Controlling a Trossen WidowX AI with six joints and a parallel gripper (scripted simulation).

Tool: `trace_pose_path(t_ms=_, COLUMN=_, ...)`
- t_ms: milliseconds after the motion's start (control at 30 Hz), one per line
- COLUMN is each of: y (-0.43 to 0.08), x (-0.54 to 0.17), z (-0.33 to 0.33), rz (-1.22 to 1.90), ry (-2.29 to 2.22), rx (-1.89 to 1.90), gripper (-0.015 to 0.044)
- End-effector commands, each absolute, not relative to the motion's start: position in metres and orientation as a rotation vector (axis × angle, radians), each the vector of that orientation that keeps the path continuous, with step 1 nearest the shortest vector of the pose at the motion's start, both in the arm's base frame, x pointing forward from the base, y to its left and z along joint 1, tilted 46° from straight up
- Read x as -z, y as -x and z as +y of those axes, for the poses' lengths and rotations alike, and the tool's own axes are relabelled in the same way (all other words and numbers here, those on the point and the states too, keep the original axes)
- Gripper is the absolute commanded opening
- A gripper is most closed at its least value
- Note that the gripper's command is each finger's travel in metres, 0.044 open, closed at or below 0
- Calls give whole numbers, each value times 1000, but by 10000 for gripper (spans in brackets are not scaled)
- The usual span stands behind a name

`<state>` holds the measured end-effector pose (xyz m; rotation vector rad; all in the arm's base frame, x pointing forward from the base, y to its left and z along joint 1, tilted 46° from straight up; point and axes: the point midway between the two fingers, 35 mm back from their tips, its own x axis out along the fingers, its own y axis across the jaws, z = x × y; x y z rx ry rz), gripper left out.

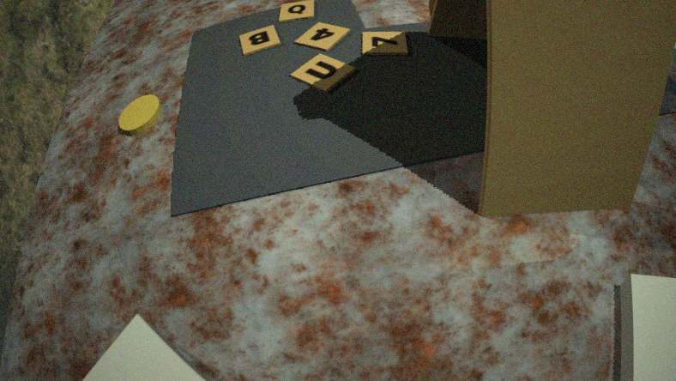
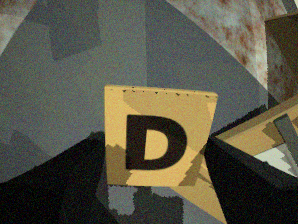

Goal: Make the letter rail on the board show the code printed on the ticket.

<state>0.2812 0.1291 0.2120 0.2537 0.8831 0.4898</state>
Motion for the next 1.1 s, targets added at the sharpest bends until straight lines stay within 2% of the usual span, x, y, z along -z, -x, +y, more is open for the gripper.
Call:
trace_pose_path(t_ms=0, y=-298, x=-221, z=122, rz=863, ry=-343, rx=-400, gripper=0)
trace_pose_path(t_ms=667, y=-372, x=-274, z=78, rz=663, ry=-866, rx=13, gripper=0)
trace_pose_path(t_ms=1067, y=-375, x=-276, z=77, rz=654, ry=-885, rx=25, gripper=0)
